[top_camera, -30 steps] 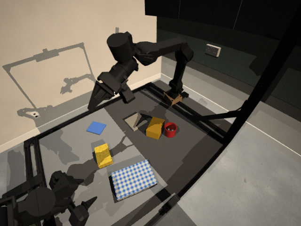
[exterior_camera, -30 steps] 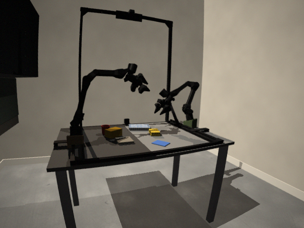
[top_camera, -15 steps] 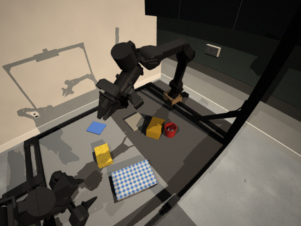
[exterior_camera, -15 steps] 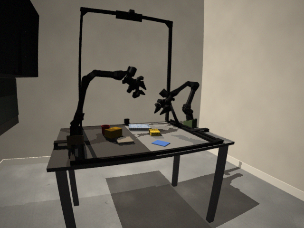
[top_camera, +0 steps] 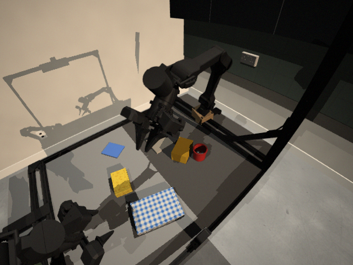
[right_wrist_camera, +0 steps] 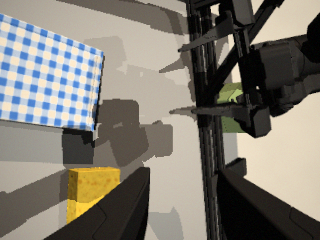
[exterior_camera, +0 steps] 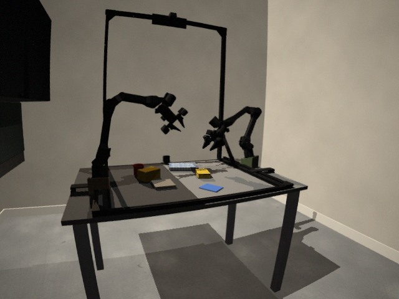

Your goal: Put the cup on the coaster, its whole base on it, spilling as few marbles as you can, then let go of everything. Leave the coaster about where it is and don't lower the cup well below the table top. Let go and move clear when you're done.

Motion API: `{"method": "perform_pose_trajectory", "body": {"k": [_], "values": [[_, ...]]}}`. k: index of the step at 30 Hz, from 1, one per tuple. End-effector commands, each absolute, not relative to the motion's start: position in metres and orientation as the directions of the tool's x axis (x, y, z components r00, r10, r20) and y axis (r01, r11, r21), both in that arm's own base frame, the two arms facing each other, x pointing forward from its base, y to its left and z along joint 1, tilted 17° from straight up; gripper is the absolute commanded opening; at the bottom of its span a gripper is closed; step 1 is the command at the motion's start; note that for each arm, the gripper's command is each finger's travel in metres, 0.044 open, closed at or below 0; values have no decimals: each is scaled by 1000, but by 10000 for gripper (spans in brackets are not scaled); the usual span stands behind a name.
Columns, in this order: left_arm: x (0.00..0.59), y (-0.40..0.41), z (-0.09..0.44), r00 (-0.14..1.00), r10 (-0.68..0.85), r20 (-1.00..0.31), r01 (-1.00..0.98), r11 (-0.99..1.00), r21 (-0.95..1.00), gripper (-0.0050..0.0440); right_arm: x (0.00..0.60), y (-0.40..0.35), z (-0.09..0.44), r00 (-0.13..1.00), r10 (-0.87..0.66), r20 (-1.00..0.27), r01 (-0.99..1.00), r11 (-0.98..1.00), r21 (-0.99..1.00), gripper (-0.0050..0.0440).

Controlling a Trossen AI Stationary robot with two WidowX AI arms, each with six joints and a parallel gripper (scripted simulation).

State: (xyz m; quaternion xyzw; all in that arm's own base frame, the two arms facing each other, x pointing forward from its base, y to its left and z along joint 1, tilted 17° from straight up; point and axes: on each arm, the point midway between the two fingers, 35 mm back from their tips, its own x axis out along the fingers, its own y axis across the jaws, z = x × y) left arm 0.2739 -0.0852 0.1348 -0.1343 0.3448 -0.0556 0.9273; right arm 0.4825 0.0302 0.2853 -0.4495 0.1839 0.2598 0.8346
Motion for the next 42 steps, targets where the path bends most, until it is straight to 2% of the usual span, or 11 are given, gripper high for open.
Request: {"method": "perform_pose_trajectory", "body": {"k": [1,7,9,11,20,24,26,32,42], "values": [[274,-85,135,756,-196,-625,11,958,-288,400,469,43,275,772,281,-570,-600,619,-508,135],[274,-85,135,756,-196,-625,11,958,-288,400,453,60,259,722,305,-621,-556,790,-258,135],[274,-85,135,756,-196,-625,11,958,-288,400,453,60,259,722,305,-621,-556,790,-258,135],[274,-85,135,756,-196,-625,11,958,-288,400,444,68,251,696,315,-645,-503,855,-125,135],[274,-85,135,756,-196,-625,11,958,-288,400,414,90,227,608,341,-717,-251,939,234,135],[274,-85,135,756,-196,-625,11,958,-288,400,401,99,217,568,350,-745,-101,928,358,135],[274,-85,135,756,-196,-625,11,958,-288,400,401,99,217,568,350,-745,-101,928,358,135],[274,-85,135,756,-196,-625,11,958,-288,400,375,113,200,492,359,-793,201,840,505,135],[274,-85,135,756,-196,-625,11,958,-288,400,341,127,179,393,360,-846,577,620,532,135]]}}
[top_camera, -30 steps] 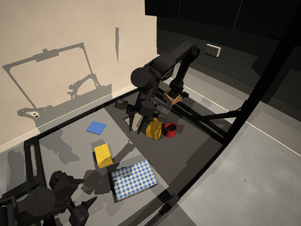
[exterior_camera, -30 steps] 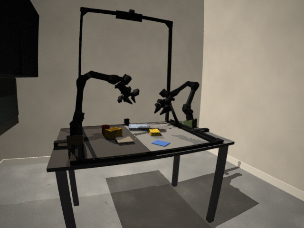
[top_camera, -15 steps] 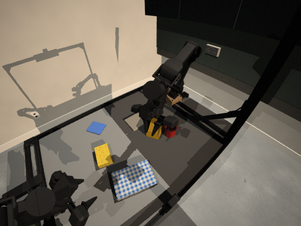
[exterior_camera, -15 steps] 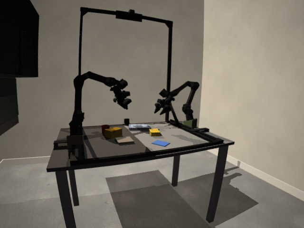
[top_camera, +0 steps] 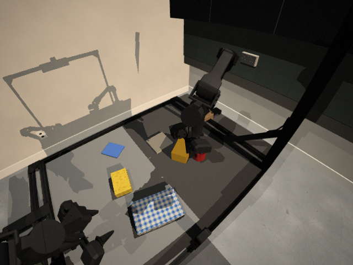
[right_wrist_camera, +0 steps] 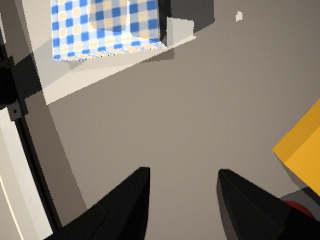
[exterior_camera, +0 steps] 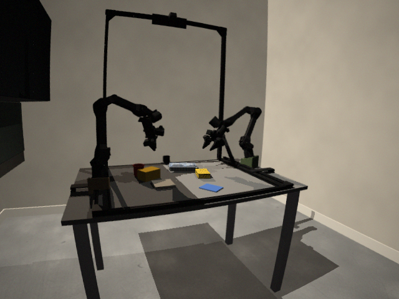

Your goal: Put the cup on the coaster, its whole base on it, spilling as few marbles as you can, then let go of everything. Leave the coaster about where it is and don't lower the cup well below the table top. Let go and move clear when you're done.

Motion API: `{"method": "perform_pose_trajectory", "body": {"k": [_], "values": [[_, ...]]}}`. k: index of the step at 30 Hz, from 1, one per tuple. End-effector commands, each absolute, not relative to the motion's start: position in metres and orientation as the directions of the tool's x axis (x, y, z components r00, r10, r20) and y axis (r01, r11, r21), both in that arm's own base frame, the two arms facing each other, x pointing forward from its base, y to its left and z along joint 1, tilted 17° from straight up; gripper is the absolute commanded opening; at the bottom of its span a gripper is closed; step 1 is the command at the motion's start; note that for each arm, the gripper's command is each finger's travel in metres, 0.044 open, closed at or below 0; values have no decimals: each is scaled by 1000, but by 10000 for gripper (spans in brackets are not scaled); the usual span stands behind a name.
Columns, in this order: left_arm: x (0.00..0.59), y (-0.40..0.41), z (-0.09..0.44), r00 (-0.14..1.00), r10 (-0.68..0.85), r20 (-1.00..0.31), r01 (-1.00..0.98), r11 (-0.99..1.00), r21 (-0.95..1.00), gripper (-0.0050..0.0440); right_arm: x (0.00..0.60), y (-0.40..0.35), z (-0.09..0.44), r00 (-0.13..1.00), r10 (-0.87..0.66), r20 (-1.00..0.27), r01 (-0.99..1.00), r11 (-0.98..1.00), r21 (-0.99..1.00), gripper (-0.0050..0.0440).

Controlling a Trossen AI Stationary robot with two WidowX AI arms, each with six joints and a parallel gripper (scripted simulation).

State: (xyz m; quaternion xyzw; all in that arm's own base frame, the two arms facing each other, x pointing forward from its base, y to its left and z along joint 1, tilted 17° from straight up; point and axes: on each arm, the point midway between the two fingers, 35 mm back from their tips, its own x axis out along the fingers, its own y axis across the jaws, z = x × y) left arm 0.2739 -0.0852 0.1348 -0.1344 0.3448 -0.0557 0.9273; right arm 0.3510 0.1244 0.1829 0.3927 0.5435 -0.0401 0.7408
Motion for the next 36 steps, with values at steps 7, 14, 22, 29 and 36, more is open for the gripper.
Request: {"method": "perform_pose_trajectory", "body": {"k": [7,14,22,29,36], "values": [[274,-85,135,756,-196,-625,11,958,-288,400,312,135,164,312,353,-882,814,380,440,135],[274,-85,135,756,-196,-625,11,958,-288,400,284,140,150,232,339,-912,953,108,282,135],[274,-85,135,756,-196,-625,11,958,-288,400,254,143,136,150,316,-937,978,-184,94,135],[274,-85,135,756,-196,-625,11,958,-288,400,229,144,126,79,290,-954,884,-462,-67,135],[274,-85,135,756,-196,-625,11,958,-288,400,226,144,125,72,288,-955,865,-495,-84,135]]}}
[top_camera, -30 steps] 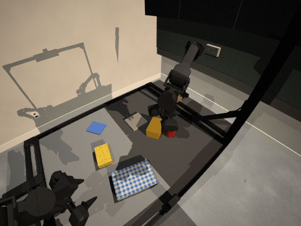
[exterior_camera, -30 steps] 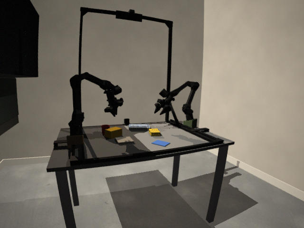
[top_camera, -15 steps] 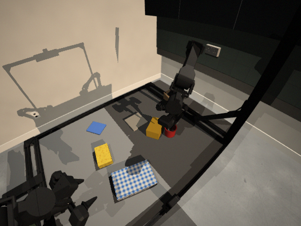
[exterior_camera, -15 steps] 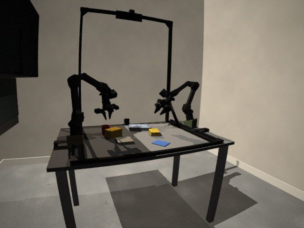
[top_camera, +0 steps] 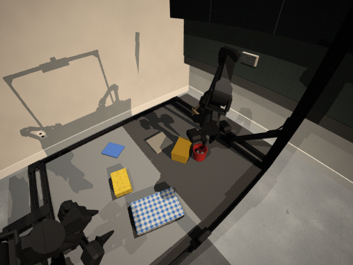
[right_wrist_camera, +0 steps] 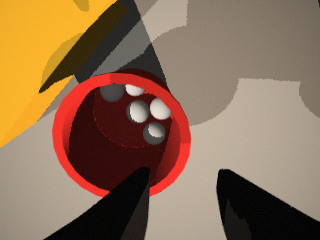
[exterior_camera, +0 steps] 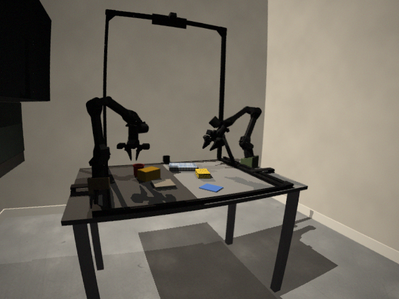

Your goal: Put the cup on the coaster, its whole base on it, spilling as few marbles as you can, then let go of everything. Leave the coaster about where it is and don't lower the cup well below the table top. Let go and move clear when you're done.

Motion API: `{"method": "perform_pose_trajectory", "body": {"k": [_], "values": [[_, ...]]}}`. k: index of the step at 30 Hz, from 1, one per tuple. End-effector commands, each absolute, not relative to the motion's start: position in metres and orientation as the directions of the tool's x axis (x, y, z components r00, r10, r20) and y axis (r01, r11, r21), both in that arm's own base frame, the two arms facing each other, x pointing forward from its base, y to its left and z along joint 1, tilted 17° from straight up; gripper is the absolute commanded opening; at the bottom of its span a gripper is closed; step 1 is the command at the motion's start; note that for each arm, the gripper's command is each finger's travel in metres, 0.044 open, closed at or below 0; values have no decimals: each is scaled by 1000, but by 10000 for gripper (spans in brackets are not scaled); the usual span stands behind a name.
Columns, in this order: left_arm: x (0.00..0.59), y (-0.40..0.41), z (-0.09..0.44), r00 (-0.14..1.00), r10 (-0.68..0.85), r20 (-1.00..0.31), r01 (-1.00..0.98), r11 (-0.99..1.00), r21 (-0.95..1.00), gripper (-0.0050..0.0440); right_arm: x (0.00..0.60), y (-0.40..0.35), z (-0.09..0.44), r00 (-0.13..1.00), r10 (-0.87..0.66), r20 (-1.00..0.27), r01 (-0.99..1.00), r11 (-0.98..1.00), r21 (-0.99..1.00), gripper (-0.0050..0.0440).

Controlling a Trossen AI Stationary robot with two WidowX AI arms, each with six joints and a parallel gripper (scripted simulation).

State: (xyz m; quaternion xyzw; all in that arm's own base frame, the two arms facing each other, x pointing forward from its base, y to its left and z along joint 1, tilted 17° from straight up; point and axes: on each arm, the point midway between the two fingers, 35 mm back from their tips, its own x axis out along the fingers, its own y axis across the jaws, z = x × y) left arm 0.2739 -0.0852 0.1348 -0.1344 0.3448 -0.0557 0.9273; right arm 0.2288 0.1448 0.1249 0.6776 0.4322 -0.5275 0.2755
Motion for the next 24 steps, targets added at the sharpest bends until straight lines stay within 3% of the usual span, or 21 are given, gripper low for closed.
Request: {"method": "perform_pose_trajectory", "body": {"k": [1,24], "values": [[274,-85,135,756,-196,-625,11,958,-288,400,226,144,125,72,288,-955,865,-495,-84,135],[274,-85,135,756,-196,-625,11,958,-288,400,229,151,100,72,287,-955,865,-495,-84,135]]}}
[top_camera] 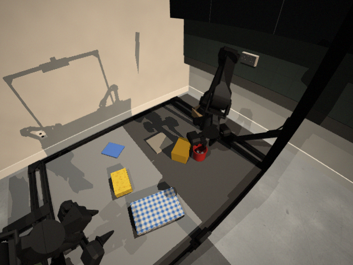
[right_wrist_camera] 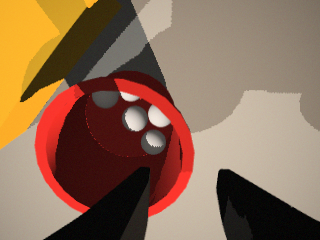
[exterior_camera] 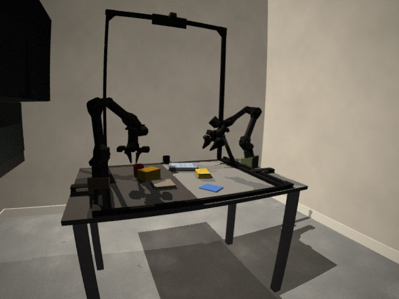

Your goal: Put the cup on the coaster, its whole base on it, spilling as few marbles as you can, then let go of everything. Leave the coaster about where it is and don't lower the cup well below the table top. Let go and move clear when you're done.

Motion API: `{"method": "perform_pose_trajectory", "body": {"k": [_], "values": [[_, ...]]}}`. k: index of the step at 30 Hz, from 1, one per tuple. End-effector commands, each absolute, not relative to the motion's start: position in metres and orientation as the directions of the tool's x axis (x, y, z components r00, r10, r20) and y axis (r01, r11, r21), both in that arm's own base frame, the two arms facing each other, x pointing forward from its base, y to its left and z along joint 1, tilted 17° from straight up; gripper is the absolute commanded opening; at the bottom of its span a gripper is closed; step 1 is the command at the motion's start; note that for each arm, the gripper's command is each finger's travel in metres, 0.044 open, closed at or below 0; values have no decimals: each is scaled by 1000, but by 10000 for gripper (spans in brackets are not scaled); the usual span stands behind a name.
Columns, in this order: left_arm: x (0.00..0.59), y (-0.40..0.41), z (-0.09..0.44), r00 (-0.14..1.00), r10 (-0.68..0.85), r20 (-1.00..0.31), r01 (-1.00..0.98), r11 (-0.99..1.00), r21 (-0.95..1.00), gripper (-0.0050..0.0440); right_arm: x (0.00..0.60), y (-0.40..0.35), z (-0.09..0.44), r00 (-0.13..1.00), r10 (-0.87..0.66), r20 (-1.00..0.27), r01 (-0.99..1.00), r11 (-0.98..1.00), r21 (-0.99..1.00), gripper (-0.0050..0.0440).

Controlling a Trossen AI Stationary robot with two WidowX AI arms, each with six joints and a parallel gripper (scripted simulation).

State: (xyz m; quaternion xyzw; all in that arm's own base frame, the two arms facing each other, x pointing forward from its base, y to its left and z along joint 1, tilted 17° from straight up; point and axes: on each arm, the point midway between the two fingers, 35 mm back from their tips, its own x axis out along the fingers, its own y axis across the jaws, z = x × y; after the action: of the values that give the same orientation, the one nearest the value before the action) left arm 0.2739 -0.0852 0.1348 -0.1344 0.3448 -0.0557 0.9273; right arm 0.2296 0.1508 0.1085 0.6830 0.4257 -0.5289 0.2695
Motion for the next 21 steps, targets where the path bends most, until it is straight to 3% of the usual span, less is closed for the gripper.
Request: {"method": "perform_pose_trajectory", "body": {"k": [1,21], "values": [[274,-85,135,756,-196,-625,11,958,-288,400,229,152,99,72,287,-955,865,-495,-84,135],[274,-85,135,756,-196,-625,11,958,-288,400,230,159,73,72,288,-955,865,-495,-84,135]]}}
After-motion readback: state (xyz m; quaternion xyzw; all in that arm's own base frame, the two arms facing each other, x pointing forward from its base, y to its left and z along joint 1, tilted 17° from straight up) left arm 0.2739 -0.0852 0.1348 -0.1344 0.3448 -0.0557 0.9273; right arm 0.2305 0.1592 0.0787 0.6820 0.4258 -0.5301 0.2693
